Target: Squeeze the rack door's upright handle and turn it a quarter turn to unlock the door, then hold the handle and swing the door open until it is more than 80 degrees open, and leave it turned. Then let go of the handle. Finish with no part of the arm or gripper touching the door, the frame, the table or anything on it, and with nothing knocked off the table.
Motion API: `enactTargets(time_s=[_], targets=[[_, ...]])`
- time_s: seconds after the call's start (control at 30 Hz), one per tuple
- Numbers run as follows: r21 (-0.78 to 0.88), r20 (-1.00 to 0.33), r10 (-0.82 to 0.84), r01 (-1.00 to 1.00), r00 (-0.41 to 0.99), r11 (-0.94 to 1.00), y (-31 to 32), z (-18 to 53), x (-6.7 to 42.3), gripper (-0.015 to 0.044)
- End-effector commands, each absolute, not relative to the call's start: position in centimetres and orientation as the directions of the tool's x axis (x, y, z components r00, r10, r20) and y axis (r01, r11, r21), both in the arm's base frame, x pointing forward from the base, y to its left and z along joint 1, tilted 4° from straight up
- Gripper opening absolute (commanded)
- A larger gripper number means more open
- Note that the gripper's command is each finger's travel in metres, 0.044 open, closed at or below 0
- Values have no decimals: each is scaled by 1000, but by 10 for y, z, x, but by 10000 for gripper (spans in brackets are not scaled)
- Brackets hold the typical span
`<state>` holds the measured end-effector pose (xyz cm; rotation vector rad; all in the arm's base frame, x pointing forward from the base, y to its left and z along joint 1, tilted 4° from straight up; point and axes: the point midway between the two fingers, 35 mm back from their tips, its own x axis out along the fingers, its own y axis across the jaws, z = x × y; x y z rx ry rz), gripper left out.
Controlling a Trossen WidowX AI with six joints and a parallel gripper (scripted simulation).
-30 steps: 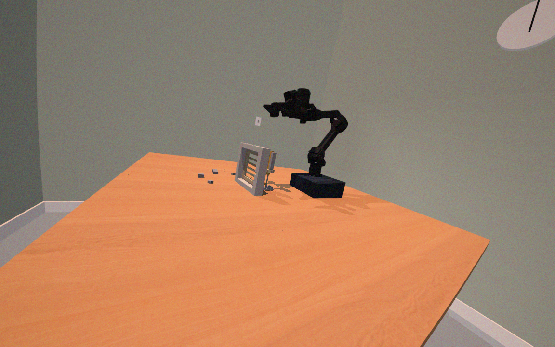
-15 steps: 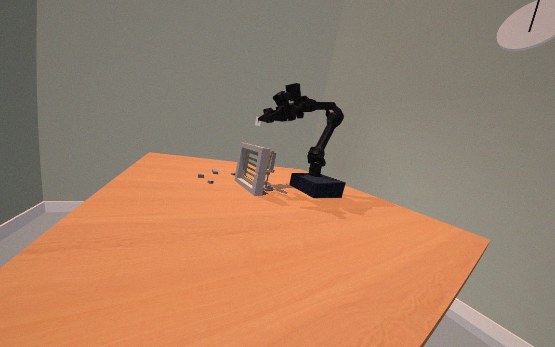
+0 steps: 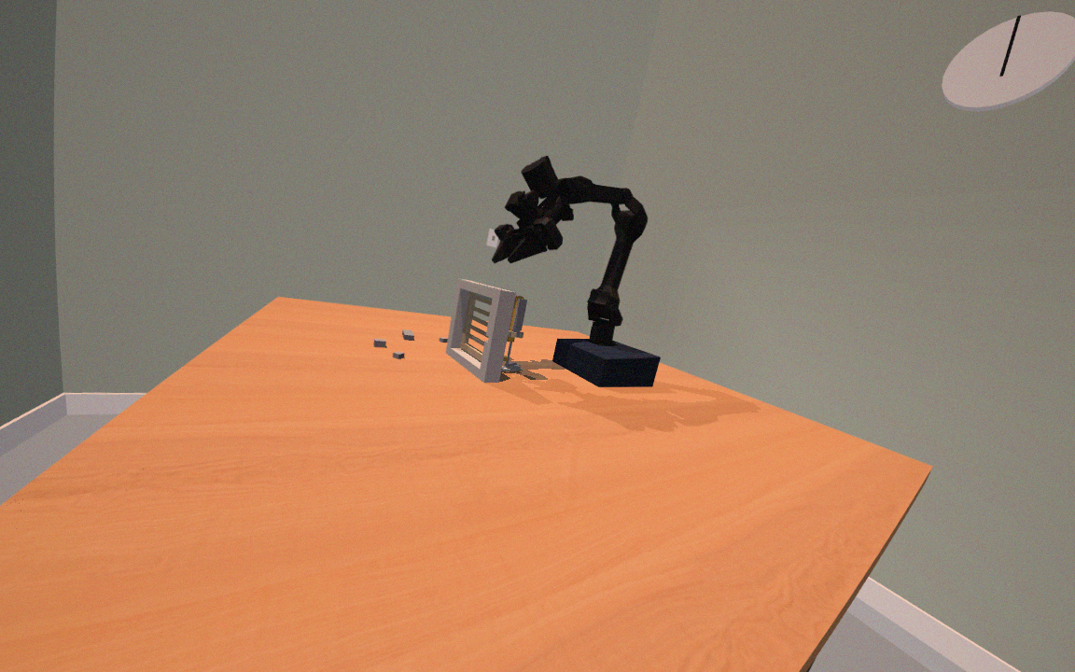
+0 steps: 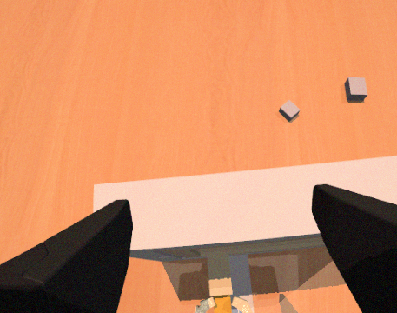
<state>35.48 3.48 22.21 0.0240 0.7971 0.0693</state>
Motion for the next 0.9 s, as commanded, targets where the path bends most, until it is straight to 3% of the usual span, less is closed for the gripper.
enactTargets(time_s=[0.0, 0.67, 0.87], targets=[[40, -796, 59, -45, 603, 998, 36, 210, 352, 295], [-11, -993, -6, -45, 116, 999, 39, 183, 320, 295], [-14, -995, -9, -46, 99, 999, 39, 182, 319, 295]])
